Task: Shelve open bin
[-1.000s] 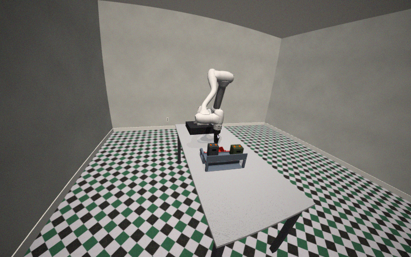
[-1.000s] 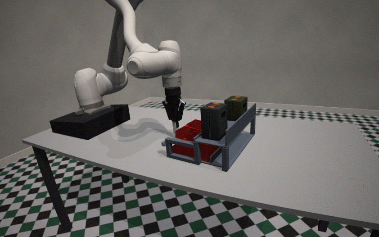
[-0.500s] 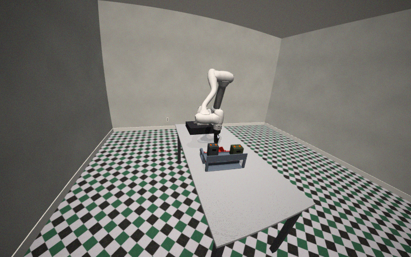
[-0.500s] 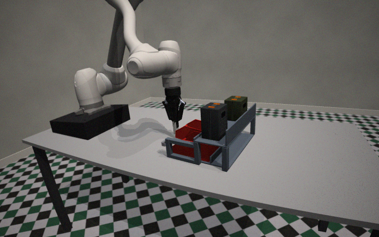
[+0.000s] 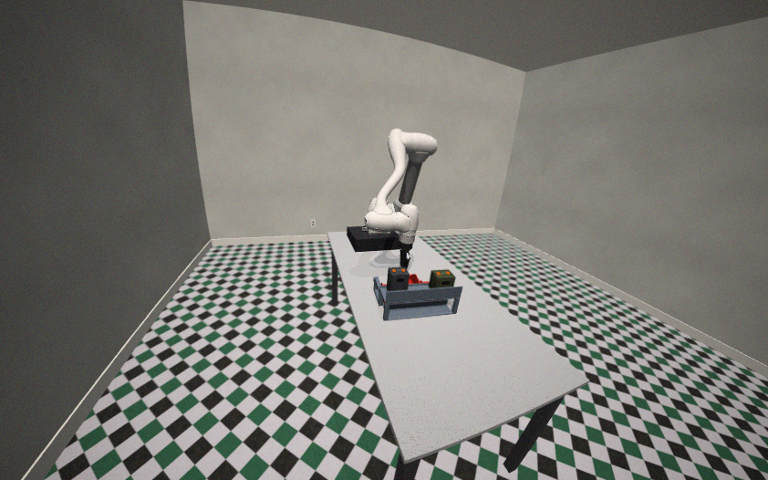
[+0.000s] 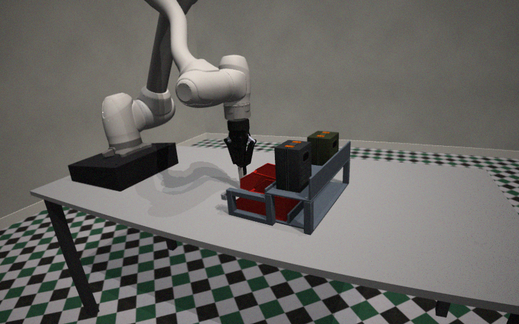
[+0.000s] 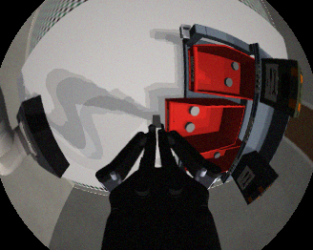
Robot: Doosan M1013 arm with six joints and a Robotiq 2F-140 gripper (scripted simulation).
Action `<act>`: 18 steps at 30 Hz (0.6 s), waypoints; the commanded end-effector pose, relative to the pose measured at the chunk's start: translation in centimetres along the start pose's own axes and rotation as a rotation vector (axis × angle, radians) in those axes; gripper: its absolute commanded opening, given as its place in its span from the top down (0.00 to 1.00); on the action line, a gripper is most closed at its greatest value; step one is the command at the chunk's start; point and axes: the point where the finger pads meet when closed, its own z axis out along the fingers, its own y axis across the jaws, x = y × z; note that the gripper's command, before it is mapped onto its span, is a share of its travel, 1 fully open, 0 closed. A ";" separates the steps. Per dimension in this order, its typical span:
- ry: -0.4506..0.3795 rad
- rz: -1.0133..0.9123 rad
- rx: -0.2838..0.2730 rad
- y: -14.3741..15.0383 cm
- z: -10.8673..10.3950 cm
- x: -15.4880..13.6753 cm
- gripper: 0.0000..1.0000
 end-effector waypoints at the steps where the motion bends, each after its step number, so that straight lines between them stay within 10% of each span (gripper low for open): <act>1: 0.000 0.000 0.000 0.4 0.0 0.0 1.00; 18: 0.000 0.000 0.000 0.9 0.0 0.0 1.00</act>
